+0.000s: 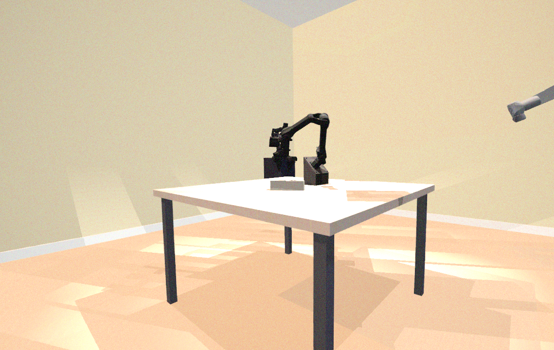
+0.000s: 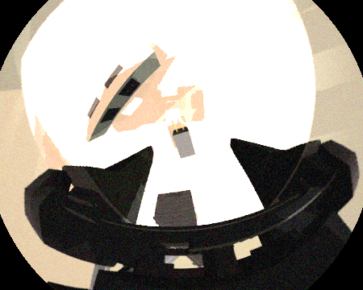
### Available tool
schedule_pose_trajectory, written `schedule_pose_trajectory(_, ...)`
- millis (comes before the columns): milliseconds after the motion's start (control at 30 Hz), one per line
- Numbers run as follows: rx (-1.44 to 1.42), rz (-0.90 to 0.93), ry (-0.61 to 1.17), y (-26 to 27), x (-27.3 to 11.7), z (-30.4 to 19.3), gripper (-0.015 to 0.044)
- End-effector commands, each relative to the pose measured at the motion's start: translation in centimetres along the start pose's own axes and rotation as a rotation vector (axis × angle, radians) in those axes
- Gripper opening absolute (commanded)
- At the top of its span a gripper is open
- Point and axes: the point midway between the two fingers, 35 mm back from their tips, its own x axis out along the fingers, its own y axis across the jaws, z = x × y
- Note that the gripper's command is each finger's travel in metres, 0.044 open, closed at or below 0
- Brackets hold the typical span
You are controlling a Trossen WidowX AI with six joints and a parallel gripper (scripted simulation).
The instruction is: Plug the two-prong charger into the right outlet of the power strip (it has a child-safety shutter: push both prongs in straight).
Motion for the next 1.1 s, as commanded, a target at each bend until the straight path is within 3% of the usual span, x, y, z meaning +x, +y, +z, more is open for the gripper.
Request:
schedule_pose_trajectory(0,-0.089,0.011,0.059,0.1,1.4,-1.1,0.0440)
schedule_pose_trajectory(1067,-0.192,0.034,0.122,0.7,5.9,-2.6,0.0440)
